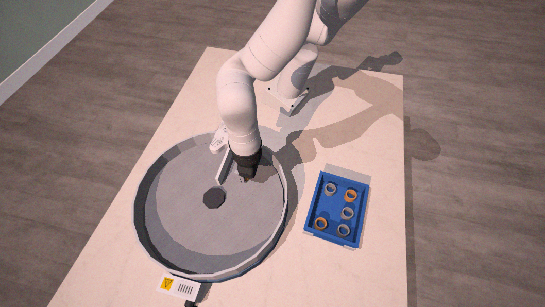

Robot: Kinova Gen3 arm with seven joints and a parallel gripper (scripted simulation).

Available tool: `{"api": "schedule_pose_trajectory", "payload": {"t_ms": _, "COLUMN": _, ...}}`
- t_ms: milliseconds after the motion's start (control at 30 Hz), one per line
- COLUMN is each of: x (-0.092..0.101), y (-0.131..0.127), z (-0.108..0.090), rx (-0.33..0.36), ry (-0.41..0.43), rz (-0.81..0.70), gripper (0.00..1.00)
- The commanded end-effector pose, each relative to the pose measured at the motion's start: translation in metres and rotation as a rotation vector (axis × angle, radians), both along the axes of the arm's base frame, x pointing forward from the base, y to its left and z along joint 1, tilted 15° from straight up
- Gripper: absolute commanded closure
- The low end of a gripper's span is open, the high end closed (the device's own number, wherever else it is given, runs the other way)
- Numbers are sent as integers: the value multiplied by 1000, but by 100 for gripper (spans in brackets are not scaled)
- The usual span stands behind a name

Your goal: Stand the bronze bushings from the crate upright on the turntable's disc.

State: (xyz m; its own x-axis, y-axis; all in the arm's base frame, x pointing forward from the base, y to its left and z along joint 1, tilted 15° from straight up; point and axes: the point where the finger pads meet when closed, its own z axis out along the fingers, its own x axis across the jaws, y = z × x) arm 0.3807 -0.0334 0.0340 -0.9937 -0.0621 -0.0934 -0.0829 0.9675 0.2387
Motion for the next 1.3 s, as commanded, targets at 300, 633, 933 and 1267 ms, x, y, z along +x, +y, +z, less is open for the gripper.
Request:
{"api": "schedule_pose_trajectory", "payload": {"t_ms": 300, "x": 0, "y": 0, "z": 0, "rx": 0, "ry": -1, "rz": 0, "gripper": 22}}
{"api": "schedule_pose_trajectory", "payload": {"t_ms": 633, "x": 0, "y": 0, "z": 0, "rx": 0, "ry": -1, "rz": 0, "gripper": 22}}
{"api": "schedule_pose_trajectory", "payload": {"t_ms": 933, "x": 0, "y": 0, "z": 0, "rx": 0, "ry": -1, "rz": 0, "gripper": 22}}
{"api": "schedule_pose_trajectory", "payload": {"t_ms": 1267, "x": -1, "y": -5, "z": 19, "rx": 0, "ry": -1, "rz": 0, "gripper": 22}}
